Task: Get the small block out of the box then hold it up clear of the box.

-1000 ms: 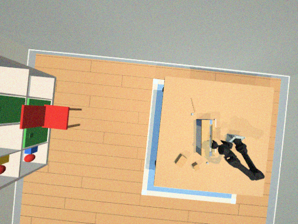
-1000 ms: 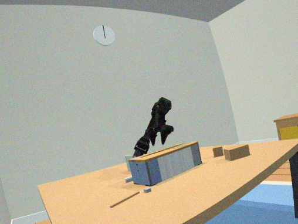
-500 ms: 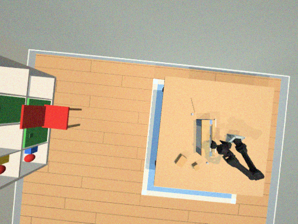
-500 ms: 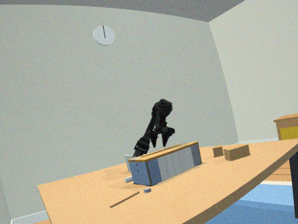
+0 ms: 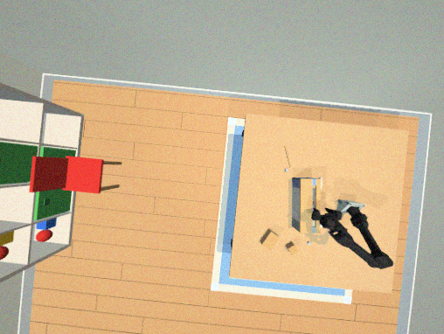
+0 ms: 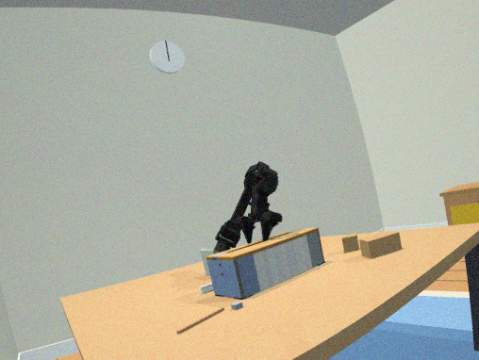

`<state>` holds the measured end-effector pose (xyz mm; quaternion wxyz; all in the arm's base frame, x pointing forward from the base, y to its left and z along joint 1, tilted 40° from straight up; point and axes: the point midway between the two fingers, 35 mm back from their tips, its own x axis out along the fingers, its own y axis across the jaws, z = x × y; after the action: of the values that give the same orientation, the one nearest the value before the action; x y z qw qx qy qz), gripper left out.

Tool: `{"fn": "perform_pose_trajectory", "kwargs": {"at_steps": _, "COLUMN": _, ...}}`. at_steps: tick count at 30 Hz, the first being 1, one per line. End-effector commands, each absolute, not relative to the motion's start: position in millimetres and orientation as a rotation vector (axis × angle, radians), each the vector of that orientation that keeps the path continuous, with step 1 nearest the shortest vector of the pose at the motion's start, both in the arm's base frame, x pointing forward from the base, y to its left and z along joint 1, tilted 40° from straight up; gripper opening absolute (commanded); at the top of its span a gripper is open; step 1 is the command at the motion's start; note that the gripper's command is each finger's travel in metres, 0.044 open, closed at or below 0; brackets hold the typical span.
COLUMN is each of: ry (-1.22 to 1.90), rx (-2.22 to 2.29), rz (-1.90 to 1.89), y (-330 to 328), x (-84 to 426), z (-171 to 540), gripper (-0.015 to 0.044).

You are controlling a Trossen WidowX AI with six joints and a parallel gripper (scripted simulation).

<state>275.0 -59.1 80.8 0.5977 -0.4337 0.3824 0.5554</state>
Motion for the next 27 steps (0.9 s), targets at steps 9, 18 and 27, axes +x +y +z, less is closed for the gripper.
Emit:
{"fn": "perform_pose_trajectory", "kwargs": {"at_steps": 9, "ry": 0.887, "rx": -0.996, "rz": 1.292, "y": -47, "x": 273, "z": 64, "gripper": 0.04}}
{"fn": "perform_pose_trajectory", "kwargs": {"at_steps": 18, "ry": 0.887, "rx": -0.996, "rz": 1.292, "y": -38, "x": 272, "z": 52, "gripper": 0.04}}
{"fn": "perform_pose_trajectory", "kwargs": {"at_steps": 27, "ry": 0.891, "rx": -0.998, "rz": 1.286, "y": -39, "x": 272, "z": 51, "gripper": 0.04}}
